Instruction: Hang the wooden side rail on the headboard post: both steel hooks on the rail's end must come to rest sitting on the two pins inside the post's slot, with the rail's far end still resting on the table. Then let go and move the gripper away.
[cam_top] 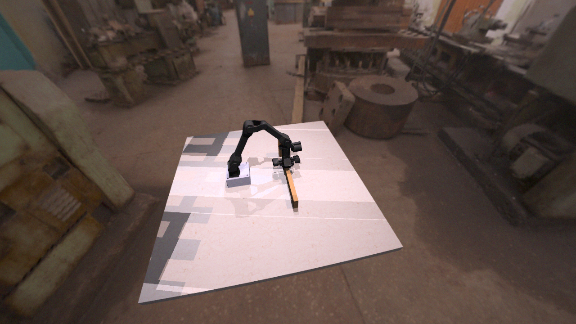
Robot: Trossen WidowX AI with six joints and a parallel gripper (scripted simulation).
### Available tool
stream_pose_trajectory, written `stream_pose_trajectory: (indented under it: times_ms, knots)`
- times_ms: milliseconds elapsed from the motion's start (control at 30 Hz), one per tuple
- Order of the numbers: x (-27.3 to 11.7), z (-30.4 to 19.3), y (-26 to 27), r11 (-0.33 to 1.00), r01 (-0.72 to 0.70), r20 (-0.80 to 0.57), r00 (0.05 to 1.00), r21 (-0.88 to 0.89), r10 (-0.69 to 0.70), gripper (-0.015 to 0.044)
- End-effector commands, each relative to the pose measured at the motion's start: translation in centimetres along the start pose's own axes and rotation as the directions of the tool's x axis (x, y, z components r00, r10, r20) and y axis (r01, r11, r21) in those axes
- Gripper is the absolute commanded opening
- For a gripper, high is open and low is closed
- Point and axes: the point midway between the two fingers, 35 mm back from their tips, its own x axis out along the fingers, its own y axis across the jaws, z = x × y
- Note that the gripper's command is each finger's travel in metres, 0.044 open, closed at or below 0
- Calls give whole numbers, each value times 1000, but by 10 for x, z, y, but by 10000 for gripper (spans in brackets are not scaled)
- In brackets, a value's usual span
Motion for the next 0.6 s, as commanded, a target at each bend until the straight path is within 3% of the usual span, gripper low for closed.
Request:
stream_pose_trajectory:
  times_ms: [0,567]
  knots:
    - [-3,0,1,1000,-7,2,1000,-8,7,0]
    - [-6,0,1,1000,-7,2,1000,-8,7,0]
